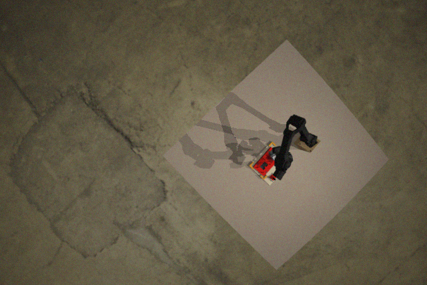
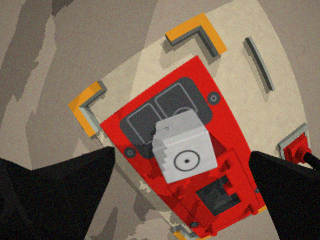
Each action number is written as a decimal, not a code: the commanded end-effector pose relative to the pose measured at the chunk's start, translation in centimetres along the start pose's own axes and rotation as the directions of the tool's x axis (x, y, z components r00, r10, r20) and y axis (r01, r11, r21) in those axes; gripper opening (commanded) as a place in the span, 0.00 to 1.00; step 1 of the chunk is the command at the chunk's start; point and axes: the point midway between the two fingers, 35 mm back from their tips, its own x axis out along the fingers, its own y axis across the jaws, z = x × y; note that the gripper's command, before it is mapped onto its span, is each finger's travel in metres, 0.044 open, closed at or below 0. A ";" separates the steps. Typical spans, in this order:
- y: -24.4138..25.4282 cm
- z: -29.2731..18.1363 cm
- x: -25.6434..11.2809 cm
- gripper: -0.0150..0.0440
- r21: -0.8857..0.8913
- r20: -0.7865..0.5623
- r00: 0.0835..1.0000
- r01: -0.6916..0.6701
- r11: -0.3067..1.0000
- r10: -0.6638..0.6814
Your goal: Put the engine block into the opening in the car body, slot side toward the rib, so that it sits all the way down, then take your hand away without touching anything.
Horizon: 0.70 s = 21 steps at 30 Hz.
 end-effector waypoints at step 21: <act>-0.1 -0.1 -1.1 1.00 0.725 0.000 1.000 0.004 0.688 -0.005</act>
